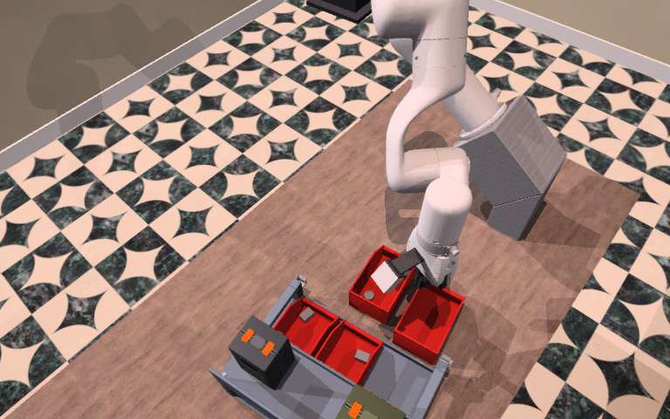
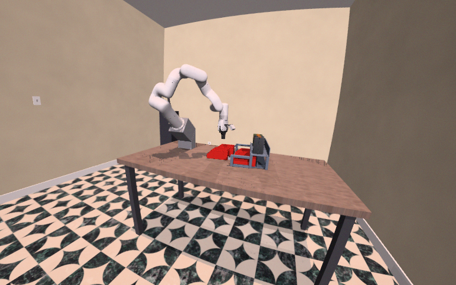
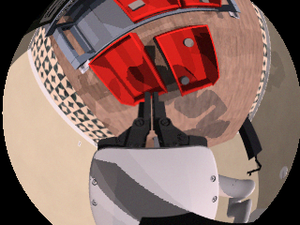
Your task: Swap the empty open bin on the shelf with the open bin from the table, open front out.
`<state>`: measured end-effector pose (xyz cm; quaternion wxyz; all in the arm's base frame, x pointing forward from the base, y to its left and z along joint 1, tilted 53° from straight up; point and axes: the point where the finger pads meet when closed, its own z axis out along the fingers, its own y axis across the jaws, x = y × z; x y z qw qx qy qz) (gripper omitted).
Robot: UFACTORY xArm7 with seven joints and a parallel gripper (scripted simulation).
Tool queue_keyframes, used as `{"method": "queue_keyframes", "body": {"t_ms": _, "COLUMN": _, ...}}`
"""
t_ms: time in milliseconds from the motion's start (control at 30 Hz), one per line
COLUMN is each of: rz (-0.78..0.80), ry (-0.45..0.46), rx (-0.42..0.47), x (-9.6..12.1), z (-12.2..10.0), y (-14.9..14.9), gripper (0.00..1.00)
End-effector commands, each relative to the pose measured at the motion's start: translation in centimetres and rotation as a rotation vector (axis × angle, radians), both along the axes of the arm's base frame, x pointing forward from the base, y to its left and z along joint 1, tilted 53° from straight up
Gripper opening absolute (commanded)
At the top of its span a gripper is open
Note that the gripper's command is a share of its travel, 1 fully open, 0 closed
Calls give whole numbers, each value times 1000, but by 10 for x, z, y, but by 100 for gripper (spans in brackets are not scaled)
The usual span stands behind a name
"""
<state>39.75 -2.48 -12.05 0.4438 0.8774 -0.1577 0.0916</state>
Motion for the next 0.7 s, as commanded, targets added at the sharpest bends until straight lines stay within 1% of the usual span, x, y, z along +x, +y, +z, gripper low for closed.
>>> {"method": "queue_keyframes", "body": {"t_ms": 0, "rz": 144, "ry": 239, "rx": 12, "x": 8, "z": 6, "y": 3, "gripper": 0}}
{"method": "queue_keyframes", "body": {"t_ms": 100, "rz": 201, "ry": 320, "rx": 12, "x": 13, "z": 11, "y": 3, "gripper": 0}}
{"method": "queue_keyframes", "body": {"t_ms": 133, "rz": 226, "ry": 359, "rx": 13, "x": 14, "z": 11, "y": 3, "gripper": 0}}
{"method": "queue_keyframes", "body": {"t_ms": 167, "rz": 238, "ry": 377, "rx": 13, "x": 14, "z": 12, "y": 3, "gripper": 0}}
{"method": "queue_keyframes", "body": {"t_ms": 300, "rz": 245, "ry": 388, "rx": 13, "x": 15, "z": 13, "y": 3, "gripper": 0}}
{"method": "queue_keyframes", "body": {"t_ms": 333, "rz": 245, "ry": 388, "rx": 13, "x": 15, "z": 13, "y": 3, "gripper": 26}}
{"method": "queue_keyframes", "body": {"t_ms": 667, "rz": 245, "ry": 388, "rx": 13, "x": 15, "z": 13, "y": 3, "gripper": 26}}
